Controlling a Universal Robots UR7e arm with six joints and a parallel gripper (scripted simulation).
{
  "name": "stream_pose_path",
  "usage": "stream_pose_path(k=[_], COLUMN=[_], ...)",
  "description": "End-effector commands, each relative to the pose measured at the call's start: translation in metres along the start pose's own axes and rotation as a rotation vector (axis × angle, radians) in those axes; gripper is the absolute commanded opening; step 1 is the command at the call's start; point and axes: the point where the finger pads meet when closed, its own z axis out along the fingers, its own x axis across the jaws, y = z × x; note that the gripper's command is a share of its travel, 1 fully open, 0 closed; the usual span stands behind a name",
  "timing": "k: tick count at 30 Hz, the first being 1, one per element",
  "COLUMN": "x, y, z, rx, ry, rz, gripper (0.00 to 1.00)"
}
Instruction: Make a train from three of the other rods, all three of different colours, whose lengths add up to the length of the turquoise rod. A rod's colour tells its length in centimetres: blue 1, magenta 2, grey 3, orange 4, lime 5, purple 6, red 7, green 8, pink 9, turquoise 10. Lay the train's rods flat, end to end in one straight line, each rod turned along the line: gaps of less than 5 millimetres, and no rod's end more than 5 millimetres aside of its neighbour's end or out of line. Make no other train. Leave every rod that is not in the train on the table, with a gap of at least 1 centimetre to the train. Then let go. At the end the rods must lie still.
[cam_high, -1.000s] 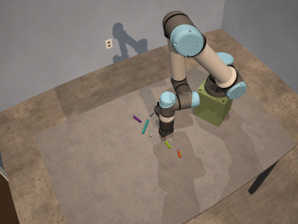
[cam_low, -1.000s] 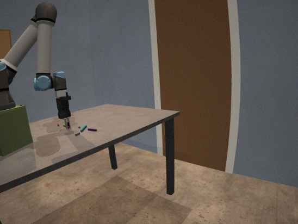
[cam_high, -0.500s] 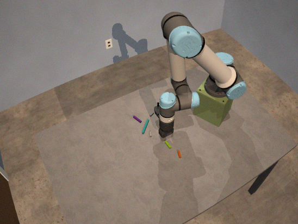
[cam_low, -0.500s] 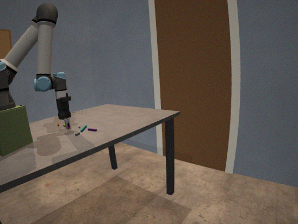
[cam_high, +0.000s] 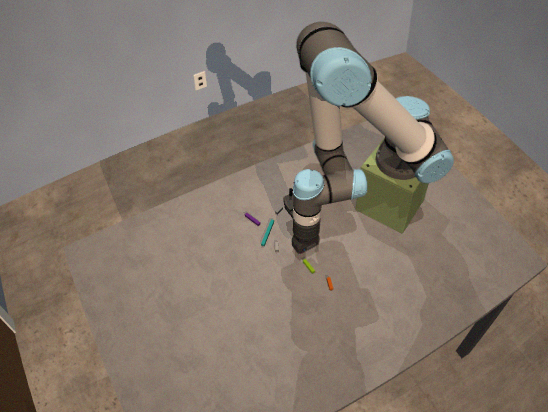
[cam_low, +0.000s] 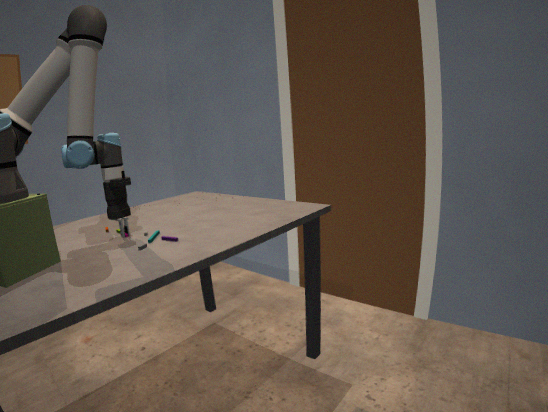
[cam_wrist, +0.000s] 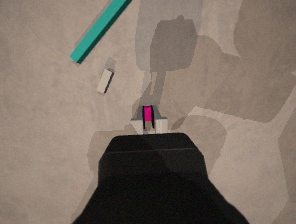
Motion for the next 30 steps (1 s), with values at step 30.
stream_pose_path(k=[30], x=[-0.0004], y=[-0.0001], z=[-0.0003], rx=[0.0], ry=[-0.001], rz=[0.0], gripper=[0.54])
